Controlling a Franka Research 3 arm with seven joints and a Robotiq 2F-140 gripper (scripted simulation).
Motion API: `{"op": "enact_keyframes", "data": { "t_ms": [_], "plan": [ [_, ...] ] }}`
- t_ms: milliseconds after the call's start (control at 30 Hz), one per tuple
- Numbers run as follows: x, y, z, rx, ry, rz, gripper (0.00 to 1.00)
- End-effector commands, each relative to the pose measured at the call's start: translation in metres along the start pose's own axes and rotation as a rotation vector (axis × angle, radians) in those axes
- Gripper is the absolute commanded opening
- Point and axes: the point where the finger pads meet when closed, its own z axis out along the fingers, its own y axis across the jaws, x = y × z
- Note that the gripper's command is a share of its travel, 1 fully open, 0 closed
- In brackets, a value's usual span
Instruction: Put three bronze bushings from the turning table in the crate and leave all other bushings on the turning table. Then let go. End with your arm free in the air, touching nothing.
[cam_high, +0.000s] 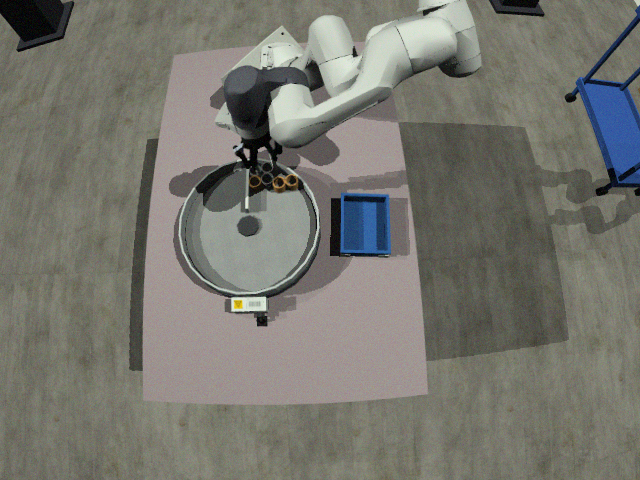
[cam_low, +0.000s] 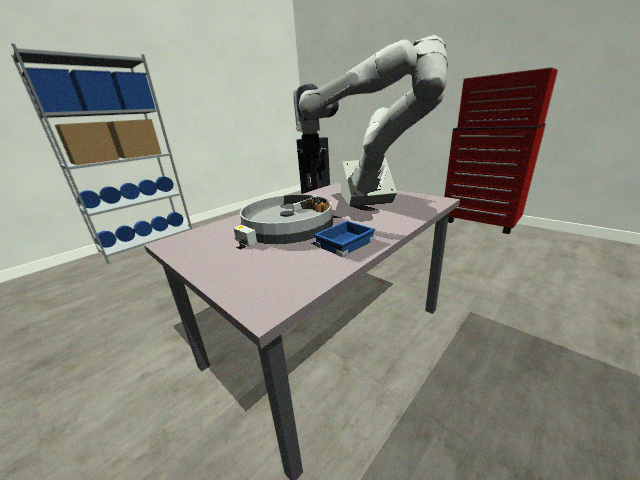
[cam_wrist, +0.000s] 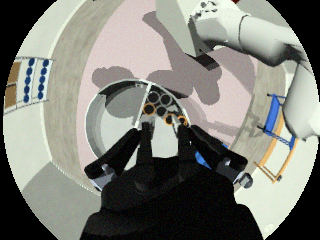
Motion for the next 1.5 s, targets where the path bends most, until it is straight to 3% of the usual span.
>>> {"op": "enact_keyframes", "data": {
  "t_ms": [0,1067,1467],
  "plan": [
    [-0.001,-0.002,0.002,0.016,0.0,-0.167,0.28],
    [-0.015,0.02,0.041,0.016,0.005,-0.754,0.28],
    [-0.015,0.02,0.042,0.016,0.005,-0.771,0.28]
  ]
}}
